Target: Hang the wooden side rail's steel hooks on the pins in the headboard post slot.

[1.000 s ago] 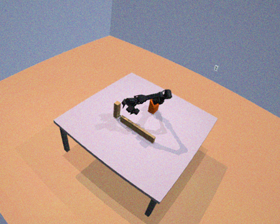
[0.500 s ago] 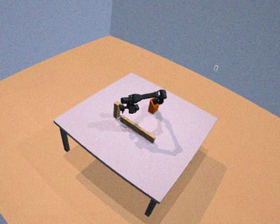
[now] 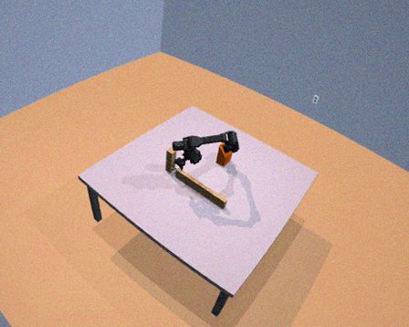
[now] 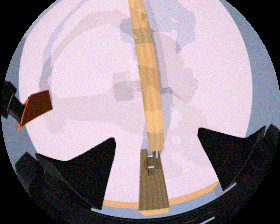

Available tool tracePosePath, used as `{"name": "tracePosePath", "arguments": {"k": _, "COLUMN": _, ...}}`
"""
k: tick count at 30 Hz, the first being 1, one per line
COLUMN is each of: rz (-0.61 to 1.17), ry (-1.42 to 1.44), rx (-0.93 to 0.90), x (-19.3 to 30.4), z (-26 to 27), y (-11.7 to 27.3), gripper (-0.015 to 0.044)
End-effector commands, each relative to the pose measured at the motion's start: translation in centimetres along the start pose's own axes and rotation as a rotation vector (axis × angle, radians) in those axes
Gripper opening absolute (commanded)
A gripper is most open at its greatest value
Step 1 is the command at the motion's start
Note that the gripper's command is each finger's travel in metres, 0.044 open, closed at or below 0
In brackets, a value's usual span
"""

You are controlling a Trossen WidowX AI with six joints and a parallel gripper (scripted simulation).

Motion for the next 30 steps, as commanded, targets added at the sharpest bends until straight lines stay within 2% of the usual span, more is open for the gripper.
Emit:
{"name": "tracePosePath", "arguments": {"k": 1, "rz": -0.015, "ry": 0.032, "rx": 0.004, "x": -0.1, "z": -0.2, "y": 0.1, "gripper": 0.044}}
{"name": "tracePosePath", "arguments": {"k": 3, "rz": -0.015, "ry": 0.032, "rx": 0.004, "x": -0.1, "z": -0.2, "y": -0.1, "gripper": 0.044}}
{"name": "tracePosePath", "arguments": {"k": 7, "rz": -0.016, "ry": 0.032, "rx": 0.004, "x": -0.1, "z": -0.2, "y": -3.2, "gripper": 0.044}}
{"name": "tracePosePath", "arguments": {"k": 30, "rz": -0.016, "ry": 0.031, "rx": 0.004, "x": -0.2, "z": -0.3, "y": -7.0, "gripper": 0.044}}
Point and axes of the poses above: the point midway between the two fingers, 35 mm back from their tips, its own y axis back along the fingers, its own z axis across the jaws, x = y × z, the point moved 5 cm from there along y, back along the fingers, and after that the axes turned 5 degrees about y, right-handed, at the moved point
